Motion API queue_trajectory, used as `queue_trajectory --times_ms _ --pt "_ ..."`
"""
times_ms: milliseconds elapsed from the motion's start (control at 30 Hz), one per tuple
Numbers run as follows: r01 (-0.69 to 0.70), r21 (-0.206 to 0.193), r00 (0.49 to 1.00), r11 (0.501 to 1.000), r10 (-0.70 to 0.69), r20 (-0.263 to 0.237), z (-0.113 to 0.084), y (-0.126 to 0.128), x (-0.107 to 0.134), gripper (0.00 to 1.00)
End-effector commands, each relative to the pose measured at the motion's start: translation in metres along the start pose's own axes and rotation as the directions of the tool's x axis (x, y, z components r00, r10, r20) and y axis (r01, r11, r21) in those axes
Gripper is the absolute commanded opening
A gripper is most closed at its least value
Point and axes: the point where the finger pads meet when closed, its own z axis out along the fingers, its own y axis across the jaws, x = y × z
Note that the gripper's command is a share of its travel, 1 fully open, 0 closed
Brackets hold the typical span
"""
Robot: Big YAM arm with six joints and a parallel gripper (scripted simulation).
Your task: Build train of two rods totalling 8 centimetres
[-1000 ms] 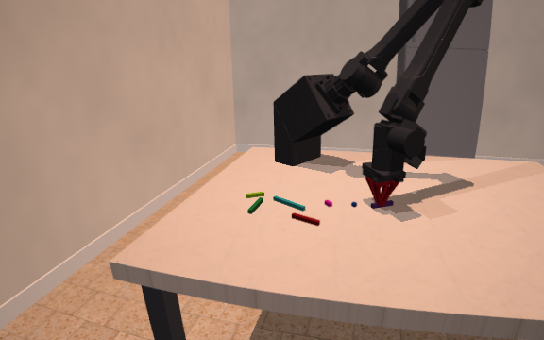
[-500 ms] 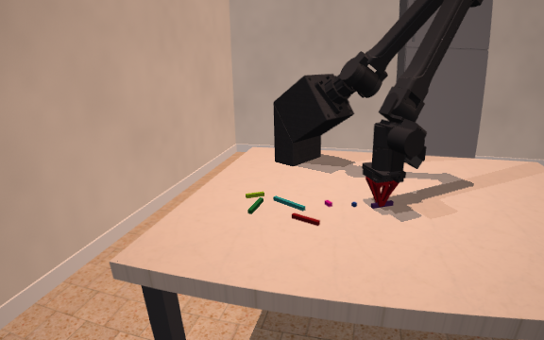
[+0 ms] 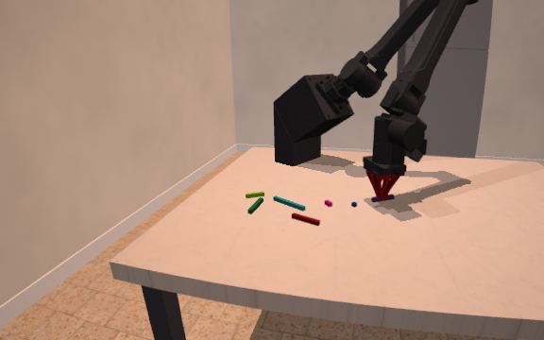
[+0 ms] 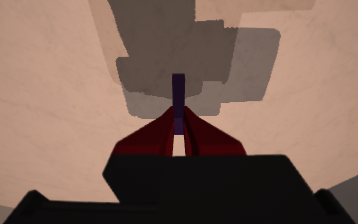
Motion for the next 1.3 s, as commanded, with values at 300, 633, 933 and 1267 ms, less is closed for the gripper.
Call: queue_trajectory --times_ms 300,633,933,1267 --pt "0.031 0.034 0.999 0.999 -0.03 -0.016 -0.085 -0.017 0.0 0.04" --pt "0.021 -0.002 1.0 1.0 -0.021 0.004 -0.08 -0.002 -0.002 0.04" --pt "-0.19 0.025 0.982 0.982 0.19 -0.015 -0.086 -0.016 0.021 0.04" --pt "-0.371 0.024 0.928 0.928 0.372 -0.015 -0.085 -0.014 0.038 0.04"
